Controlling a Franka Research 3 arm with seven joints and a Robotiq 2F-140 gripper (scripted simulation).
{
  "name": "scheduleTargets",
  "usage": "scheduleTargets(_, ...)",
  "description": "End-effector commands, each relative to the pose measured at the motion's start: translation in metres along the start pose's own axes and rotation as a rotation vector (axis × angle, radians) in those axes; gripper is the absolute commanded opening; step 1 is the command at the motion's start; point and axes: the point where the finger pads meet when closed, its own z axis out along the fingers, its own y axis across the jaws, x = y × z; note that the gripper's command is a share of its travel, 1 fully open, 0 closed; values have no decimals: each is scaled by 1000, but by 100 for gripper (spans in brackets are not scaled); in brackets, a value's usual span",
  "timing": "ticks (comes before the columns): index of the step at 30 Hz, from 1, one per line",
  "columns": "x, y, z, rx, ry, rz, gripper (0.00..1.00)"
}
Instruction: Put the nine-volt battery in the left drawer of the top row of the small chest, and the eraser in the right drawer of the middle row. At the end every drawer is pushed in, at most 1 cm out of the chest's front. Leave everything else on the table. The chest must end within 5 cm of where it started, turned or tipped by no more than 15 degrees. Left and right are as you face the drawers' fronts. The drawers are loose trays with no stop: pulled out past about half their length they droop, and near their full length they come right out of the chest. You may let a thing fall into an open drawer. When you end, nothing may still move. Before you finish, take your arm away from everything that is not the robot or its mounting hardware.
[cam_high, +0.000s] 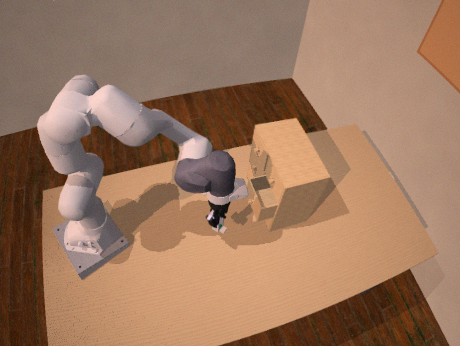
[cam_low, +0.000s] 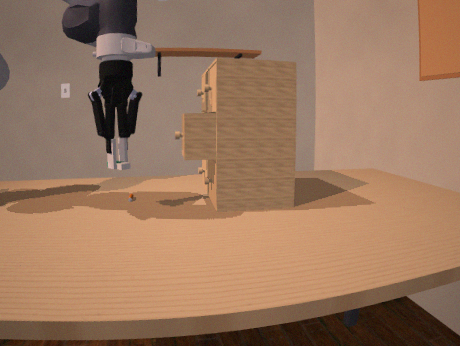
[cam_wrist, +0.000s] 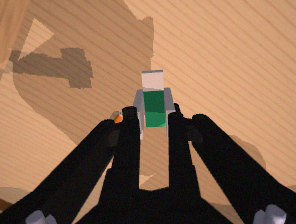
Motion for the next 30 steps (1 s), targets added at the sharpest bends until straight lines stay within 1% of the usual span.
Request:
scheduleTargets(1, -10, -12, 0, 0, -1, 279, 11)
scheduleTargets(3, -16, -19, 0, 0, -1, 323, 11)
scheduleTargets(5, -16, -19, 0, 0, -1, 323, 11)
scheduleTargets(6, -19, -23, 0, 0, 0, 381, 11)
scheduleTargets(11, -33, -39, 0, -2, 1, 499, 11)
scheduleTargets(16, -43, -49, 0, -3, 3, 611, 11)
scheduleTargets(20, -47, -54, 1, -3, 4, 707, 11)
scheduleTargets(22, -47, -54, 1, -3, 4, 707, 11)
scheduleTargets(23, -47, -54, 1, -3, 5, 778, 11)
scheduleTargets(30, -48, -55, 0, -3, 7, 971, 11)
